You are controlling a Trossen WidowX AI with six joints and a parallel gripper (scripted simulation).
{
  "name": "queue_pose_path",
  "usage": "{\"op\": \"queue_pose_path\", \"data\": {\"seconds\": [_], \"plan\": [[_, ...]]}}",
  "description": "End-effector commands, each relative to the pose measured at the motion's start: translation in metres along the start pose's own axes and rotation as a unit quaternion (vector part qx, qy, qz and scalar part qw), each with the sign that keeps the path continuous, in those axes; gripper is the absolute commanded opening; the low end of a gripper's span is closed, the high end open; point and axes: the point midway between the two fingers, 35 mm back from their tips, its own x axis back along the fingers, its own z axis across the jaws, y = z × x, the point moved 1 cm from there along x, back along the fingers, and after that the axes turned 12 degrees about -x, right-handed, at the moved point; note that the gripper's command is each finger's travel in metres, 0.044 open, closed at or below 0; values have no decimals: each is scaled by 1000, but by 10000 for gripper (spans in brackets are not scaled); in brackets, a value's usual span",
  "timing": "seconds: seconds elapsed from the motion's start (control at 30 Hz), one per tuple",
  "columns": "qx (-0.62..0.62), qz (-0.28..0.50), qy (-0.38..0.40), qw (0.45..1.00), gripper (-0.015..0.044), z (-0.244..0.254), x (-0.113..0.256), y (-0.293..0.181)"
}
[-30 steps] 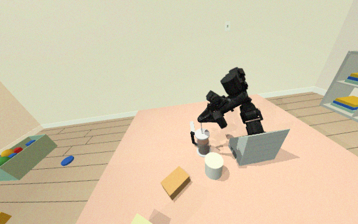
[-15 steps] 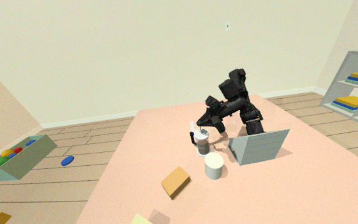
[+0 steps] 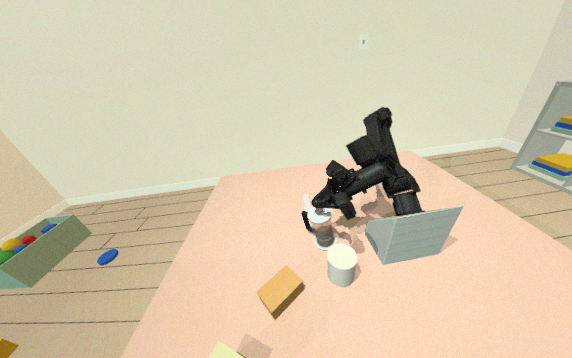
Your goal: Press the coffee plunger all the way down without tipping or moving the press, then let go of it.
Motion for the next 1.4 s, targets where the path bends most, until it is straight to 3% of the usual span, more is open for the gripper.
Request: {"op": "queue_pose_path", "data": {"seconds": [0.0, 1.37], "plan": [[28, 19, -11, 999, 128, -5, -7, -16], [28, 19, -12, 999, 128, 2, -13, -12]]}}
